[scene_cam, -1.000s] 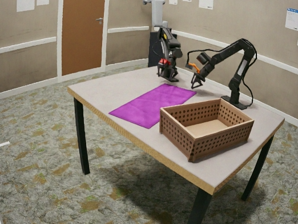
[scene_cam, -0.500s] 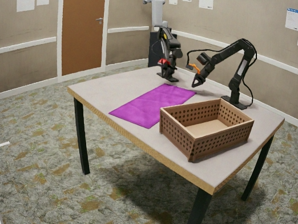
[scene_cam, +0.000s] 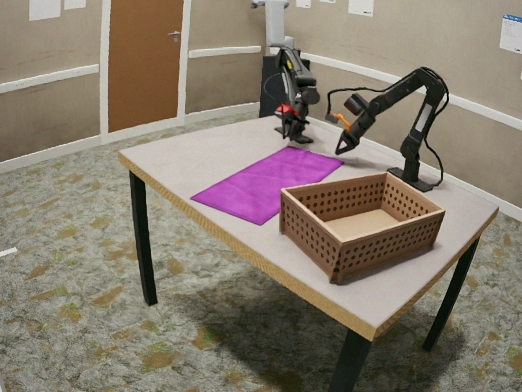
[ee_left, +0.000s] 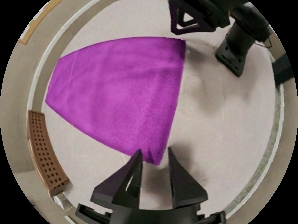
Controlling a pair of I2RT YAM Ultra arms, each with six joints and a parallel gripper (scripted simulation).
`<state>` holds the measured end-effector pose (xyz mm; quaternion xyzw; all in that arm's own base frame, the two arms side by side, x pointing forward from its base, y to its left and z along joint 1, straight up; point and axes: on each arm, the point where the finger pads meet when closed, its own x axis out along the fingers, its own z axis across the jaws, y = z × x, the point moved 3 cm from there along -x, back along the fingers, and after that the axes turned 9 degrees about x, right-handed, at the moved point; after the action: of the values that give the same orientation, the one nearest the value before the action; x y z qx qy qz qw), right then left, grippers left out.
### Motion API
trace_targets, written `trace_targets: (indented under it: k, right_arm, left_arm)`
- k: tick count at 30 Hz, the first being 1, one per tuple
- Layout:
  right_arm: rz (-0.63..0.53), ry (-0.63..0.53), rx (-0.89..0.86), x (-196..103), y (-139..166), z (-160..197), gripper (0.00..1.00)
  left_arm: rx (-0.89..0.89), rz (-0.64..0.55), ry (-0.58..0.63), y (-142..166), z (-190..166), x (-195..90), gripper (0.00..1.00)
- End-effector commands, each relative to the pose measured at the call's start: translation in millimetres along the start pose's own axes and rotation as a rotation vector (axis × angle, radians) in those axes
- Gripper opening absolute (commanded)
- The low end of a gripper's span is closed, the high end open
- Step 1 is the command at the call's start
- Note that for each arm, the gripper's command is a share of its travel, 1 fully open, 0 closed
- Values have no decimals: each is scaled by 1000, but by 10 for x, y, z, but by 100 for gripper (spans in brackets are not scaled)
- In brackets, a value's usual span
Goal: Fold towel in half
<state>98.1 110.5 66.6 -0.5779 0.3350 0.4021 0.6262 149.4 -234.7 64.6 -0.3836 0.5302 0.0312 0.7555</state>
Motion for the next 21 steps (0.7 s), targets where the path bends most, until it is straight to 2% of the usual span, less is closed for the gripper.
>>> trace_targets:
  k: [1, 2, 4, 5, 6, 7, 9, 10, 15, 16, 19, 21]
  right_arm:
    - [-29, -15, 6, 16, -44, 45, 34]
    - [-8, 8, -2, 123, 68, -2, 34]
    - [-8, 8, -2, 123, 68, -2, 34]
    - [-23, -27, 18, 35, -22, 108, 34]
    - [-8, 8, -7, 214, 149, -15, 34]
    - [-8, 8, -7, 214, 149, -15, 34]
    - [-8, 8, -7, 214, 149, -15, 34]
    - [-9, 10, -3, 267, 173, -28, 34]
    - [-10, -3, 4, 239, 140, 16, 34]
    - [6, 11, 1, 313, 170, -43, 34]
    - [6, 11, 1, 313, 170, -43, 34]
    - [6, 11, 1, 326, 166, -46, 34]
  left_arm:
    - [-24, -49, 6, -172, -6, 12, 34]
    - [-1, -9, 4, 71, 5, 135, 34]
    - [-1, -9, 3, 71, 8, 135, 34]
    - [-1, -11, 2, 66, 9, 134, 34]
    - [1, -2, -8, 151, -43, 221, 34]
    - [1, -2, -8, 151, -43, 221, 34]
    - [-13, -43, -5, -41, -42, 184, 34]
    - [-1, 8, 6, 199, -14, 283, 34]
    - [-8, -11, 9, 112, -29, 267, 34]
    - [1, -2, -7, 203, -55, 292, 34]
    - [-4, -16, 11, 128, -83, 280, 34]
    - [-4, -9, 4, 197, -24, 309, 34]
